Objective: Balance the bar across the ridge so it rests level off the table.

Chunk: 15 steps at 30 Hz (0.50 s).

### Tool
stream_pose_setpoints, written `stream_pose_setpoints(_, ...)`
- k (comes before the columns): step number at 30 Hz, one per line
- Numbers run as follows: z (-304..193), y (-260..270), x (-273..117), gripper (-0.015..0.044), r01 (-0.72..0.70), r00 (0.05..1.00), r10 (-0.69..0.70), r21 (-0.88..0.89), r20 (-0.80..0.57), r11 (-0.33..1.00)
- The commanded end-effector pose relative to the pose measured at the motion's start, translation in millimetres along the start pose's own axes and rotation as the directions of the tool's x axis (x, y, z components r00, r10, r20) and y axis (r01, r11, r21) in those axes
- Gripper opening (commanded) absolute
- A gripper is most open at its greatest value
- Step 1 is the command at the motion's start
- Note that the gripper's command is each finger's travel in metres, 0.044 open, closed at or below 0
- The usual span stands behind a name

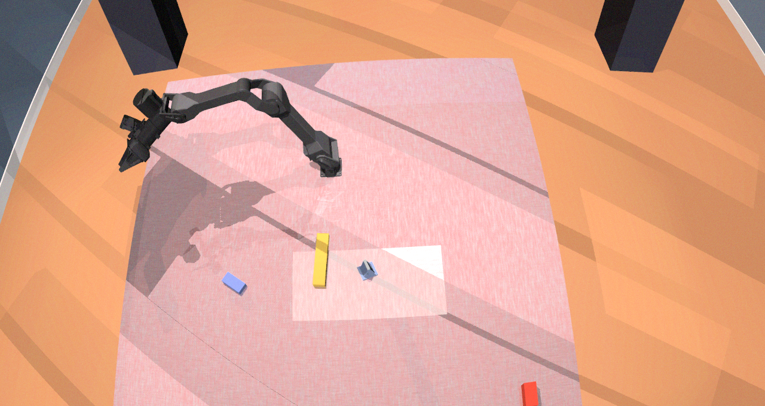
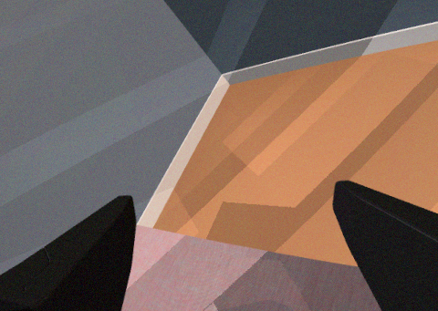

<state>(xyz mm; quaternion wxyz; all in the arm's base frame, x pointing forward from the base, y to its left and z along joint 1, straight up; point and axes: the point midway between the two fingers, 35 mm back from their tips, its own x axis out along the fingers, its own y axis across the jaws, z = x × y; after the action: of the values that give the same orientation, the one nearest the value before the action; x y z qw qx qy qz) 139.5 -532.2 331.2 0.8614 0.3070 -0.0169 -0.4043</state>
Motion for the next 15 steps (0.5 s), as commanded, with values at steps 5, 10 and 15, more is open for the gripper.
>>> stream_pose_setpoints(5, -50.3, 35.8, 25.4, 0.0315, -0.011, 0.992, 0.011, 0.004, -0.127, 1.000)
stream_pose_setpoints(10, -79.8, 61.5, 35.3, 0.0315, -0.027, 0.980, 0.027, 0.007, -0.196, 1.000)
stream_pose_setpoints(15, -110.6, 84.8, 42.8, 0.0315, -0.035, 0.962, 0.033, -0.003, -0.271, 0.999)
